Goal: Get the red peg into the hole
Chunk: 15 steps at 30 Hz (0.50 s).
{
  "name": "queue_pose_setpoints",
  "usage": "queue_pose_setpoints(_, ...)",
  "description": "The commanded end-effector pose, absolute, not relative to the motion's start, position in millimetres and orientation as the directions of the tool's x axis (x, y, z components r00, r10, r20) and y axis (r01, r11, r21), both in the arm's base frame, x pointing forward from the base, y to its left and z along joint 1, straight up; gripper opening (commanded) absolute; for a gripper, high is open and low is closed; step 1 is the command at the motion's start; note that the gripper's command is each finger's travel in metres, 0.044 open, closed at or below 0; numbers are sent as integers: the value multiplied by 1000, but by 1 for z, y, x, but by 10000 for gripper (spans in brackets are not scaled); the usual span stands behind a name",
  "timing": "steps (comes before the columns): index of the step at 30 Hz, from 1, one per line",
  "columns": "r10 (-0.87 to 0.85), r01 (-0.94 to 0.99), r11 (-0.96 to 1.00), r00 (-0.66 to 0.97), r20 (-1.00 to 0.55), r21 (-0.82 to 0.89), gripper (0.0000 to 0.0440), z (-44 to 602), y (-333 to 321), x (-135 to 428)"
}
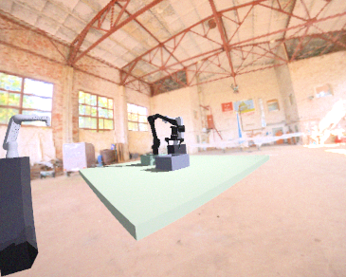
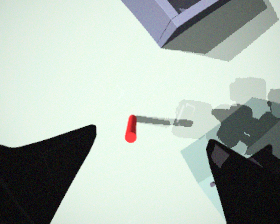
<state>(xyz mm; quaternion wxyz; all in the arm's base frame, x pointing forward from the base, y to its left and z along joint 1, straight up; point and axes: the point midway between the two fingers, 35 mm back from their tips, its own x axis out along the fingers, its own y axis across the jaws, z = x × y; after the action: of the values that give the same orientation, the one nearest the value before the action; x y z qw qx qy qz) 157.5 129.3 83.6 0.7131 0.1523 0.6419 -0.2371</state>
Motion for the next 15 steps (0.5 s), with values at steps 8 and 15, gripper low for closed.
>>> queue_pose_setpoints(8, -161, 551, 820, -41, -986, -157, 440, 57, 136, 146)
queue_pose_setpoints(15, -157, 562, 810, -66, -985, -166, 440, 34, 141, 145)
